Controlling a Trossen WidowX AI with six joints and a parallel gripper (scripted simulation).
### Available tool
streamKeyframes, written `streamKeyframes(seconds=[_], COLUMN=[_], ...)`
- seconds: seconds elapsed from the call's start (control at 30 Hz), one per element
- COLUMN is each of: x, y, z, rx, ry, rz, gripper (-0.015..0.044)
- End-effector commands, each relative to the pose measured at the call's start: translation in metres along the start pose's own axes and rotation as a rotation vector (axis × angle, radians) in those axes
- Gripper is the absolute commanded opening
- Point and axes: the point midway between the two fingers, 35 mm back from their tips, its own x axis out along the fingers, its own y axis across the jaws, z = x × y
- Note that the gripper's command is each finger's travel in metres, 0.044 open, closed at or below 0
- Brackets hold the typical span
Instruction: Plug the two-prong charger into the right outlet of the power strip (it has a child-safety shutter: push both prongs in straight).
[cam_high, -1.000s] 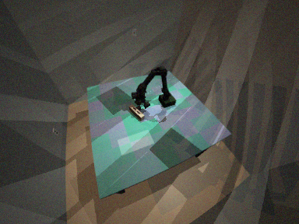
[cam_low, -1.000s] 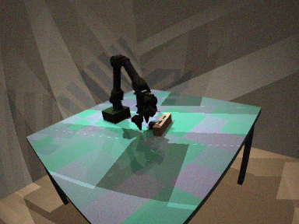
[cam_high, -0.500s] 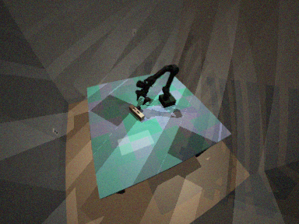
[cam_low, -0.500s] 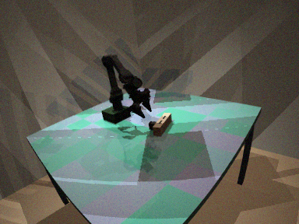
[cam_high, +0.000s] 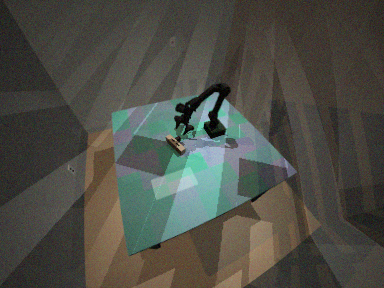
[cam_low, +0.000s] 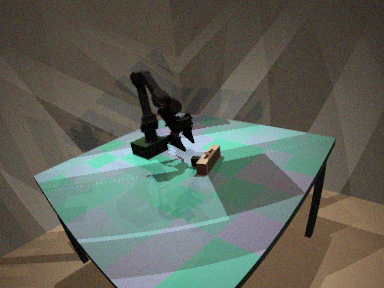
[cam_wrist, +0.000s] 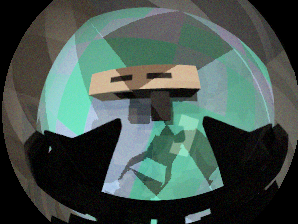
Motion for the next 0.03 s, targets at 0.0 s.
streamKeyframes(seconds=[0.0], x=[-0.0008], y=[0.0002], z=[0.0011], rx=[-0.006], ry=[-0.007], rz=[0.001], gripper=[0.0440])
